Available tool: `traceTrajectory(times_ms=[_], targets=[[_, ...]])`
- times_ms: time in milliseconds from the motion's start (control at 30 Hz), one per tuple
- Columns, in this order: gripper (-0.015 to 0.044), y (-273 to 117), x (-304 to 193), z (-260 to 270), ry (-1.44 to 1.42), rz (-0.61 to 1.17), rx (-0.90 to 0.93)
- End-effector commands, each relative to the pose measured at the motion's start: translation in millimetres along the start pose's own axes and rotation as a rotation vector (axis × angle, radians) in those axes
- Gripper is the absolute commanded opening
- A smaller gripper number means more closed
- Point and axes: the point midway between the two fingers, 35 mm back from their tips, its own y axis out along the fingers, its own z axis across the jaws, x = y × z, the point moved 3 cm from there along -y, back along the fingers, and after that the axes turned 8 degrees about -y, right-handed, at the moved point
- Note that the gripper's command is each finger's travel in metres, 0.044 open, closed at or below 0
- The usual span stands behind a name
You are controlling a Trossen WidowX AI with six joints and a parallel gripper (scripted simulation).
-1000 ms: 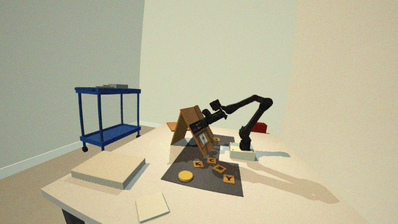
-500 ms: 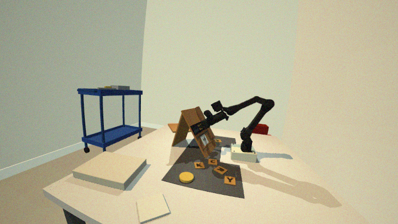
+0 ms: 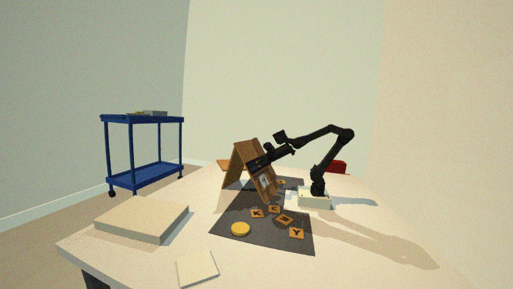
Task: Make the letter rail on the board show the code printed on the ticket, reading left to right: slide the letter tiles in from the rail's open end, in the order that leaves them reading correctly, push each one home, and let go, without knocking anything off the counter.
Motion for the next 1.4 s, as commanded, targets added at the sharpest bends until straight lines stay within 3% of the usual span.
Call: traceTrajectory(times_ms=[0,1367], targets=[[0.0000,0.0,-0.8,-1.7,-0.003,0.000,0.001],[0.0000,0.0,-3.3,-19.7,-0.005,0.000,0.000]])
